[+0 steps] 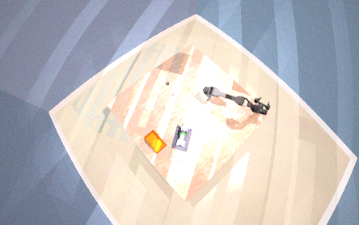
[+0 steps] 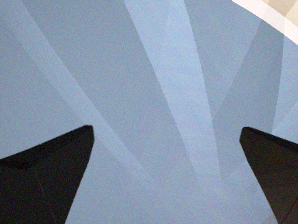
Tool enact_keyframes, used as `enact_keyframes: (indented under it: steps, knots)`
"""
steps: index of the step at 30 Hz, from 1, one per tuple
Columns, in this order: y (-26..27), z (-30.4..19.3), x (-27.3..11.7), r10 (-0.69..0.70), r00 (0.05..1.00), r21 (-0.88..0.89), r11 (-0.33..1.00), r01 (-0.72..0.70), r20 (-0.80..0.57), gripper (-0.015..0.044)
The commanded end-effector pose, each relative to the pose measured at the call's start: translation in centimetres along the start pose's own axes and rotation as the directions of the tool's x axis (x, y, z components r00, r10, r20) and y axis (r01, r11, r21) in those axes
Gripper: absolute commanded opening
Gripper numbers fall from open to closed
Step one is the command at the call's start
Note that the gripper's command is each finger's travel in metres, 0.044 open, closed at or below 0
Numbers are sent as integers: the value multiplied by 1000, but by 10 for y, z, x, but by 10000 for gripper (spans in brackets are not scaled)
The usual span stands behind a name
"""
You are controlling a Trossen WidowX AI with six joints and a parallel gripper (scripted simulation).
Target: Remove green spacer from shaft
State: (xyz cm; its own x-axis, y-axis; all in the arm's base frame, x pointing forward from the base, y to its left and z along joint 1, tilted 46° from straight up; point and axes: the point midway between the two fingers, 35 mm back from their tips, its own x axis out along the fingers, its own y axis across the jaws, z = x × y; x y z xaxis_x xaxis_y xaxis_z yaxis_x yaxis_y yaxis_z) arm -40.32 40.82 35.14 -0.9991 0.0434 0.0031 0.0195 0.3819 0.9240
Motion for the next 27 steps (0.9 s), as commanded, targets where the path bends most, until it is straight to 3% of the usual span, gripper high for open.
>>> enact_keyframes:
  steps: [1,13,27]
  knots:
    - [20,12,-31,42,995,-124,992,-31,89,440]
    - [63,47,-129,152,927,-456,890,23,344,440]
    - [90,73,-259,242,740,-648,690,323,628,440]
